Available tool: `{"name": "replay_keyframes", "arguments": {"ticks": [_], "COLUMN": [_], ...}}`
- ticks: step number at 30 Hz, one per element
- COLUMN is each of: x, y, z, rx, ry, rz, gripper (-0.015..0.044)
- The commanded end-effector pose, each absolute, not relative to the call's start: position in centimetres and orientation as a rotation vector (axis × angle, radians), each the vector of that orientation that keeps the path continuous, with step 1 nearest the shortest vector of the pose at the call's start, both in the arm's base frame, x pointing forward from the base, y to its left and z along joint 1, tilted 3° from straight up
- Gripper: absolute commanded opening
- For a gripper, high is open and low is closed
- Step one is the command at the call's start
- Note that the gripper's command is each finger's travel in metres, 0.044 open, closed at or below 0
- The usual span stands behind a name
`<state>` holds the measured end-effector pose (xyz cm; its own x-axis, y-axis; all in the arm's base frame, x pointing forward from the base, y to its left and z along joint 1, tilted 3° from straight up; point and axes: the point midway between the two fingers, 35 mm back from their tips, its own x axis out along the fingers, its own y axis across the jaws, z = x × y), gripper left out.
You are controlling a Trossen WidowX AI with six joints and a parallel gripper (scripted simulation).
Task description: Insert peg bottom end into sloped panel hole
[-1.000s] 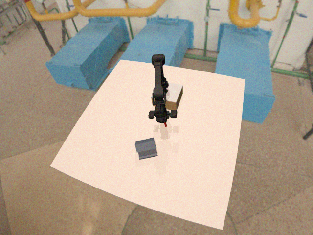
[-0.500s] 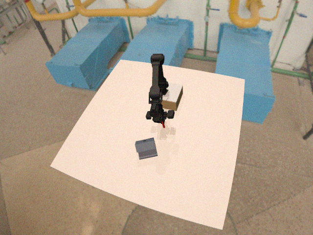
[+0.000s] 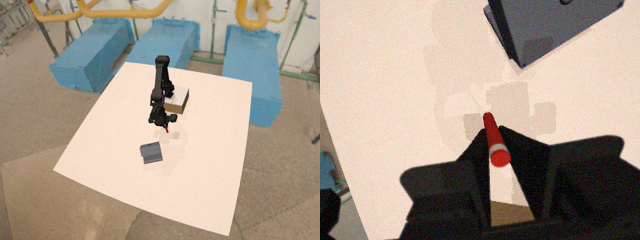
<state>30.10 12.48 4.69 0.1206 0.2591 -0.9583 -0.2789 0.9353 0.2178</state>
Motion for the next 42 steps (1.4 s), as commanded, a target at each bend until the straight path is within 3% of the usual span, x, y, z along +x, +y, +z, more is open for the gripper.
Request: {"name": "replay_keyframes", "arguments": {"ticks": [1,42], "x": [30.3,33.3], "y": [12.2,8.0], "z": [4.8,6.1], "rx": [-0.002,0.136], "ry": [1.377,1.185], "rz": [0.405,0.43], "gripper": [0.0,0.0]}}
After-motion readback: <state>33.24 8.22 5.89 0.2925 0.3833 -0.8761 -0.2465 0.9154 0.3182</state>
